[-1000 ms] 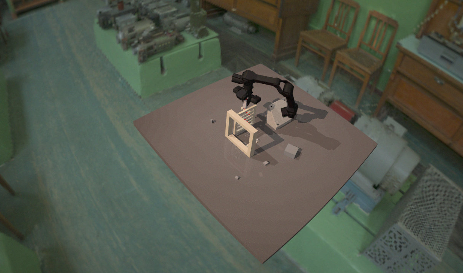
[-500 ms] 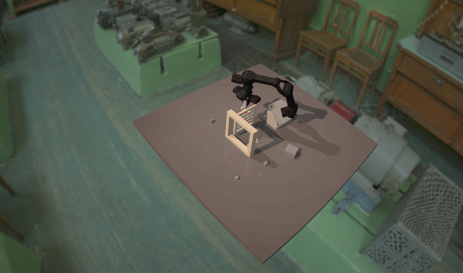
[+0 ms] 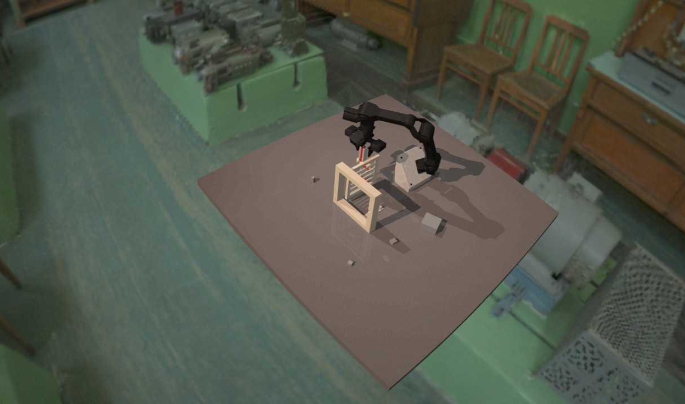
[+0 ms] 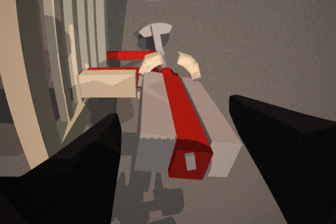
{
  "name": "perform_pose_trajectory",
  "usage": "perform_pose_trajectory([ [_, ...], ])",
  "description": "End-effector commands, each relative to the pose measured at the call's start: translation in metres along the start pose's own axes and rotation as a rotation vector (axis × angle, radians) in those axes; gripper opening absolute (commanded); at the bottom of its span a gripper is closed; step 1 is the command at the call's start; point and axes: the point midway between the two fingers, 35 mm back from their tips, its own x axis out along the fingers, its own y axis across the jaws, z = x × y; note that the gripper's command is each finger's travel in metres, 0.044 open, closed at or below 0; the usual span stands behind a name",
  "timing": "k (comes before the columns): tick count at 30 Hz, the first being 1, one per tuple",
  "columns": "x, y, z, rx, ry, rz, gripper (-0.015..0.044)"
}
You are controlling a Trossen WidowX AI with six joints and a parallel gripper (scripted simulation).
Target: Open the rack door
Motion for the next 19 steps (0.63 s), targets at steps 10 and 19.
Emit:
perform_pose_trajectory([
  [10,-0.025,-0.001,0.000,0.029,-0.020,-0.028,0.0292],
  [19,-0.040,0.000,-0.001,0.048,-0.032,-0.043,0.0292],
])
